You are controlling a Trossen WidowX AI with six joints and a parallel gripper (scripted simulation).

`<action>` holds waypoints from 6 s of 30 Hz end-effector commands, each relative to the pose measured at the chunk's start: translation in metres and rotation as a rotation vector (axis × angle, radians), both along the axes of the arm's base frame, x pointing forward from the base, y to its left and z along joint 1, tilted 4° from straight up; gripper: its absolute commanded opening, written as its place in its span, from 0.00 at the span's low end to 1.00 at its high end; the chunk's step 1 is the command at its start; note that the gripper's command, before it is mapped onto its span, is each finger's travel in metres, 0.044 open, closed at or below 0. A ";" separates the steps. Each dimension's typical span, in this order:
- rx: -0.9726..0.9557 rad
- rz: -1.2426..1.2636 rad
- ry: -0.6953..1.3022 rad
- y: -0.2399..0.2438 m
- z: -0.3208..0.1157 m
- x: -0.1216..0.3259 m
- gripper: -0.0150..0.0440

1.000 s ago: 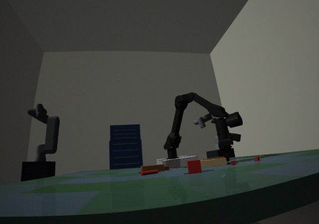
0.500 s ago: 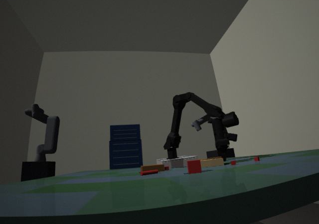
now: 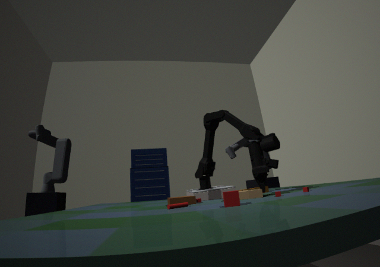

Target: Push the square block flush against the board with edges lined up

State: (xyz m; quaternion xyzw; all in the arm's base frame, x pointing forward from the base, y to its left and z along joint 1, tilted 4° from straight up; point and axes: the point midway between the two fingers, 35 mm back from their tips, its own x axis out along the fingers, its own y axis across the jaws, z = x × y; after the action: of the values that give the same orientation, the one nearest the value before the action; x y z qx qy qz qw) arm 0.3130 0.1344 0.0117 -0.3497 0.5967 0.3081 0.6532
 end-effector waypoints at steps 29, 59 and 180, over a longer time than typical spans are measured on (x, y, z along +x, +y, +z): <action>-0.020 -0.004 0.022 -0.043 -0.006 -0.023 0.25; -0.019 -0.004 0.021 -0.035 -0.005 -0.012 0.25; -0.038 0.128 0.028 -0.115 -0.007 -0.050 0.25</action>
State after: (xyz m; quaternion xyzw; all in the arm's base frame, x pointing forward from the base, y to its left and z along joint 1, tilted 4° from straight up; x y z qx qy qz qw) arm 0.2704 0.0272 0.0087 -0.3956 0.5799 0.3439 0.6237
